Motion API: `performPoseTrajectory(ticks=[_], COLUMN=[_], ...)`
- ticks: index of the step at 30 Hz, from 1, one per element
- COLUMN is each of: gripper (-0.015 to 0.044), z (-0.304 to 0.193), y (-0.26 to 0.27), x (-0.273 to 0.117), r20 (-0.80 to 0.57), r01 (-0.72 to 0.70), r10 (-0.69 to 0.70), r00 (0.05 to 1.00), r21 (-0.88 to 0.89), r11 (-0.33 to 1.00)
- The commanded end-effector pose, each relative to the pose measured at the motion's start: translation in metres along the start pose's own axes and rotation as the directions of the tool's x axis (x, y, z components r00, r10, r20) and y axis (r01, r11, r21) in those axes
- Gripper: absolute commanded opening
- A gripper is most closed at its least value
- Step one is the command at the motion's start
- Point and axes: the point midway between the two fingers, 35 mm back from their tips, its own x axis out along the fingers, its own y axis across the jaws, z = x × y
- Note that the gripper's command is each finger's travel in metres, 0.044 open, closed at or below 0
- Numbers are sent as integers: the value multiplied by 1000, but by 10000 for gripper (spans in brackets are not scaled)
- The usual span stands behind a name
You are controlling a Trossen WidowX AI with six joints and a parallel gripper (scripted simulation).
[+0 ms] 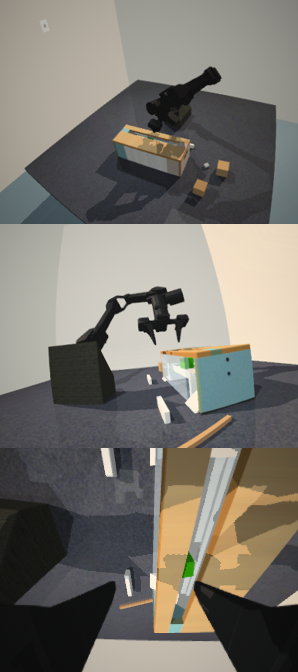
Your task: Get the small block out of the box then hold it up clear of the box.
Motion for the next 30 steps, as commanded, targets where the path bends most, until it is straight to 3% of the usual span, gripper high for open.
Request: performPoseTrajectory(ticks=[1,30], gripper=[400,400], z=[3,22], y=[-1,-4], x=[4,48], r20=[4,4], r01=[1,2], r10=[-1,-2], r00=[1000,1000], r21=[-10,-10], r11=[1000,1000])
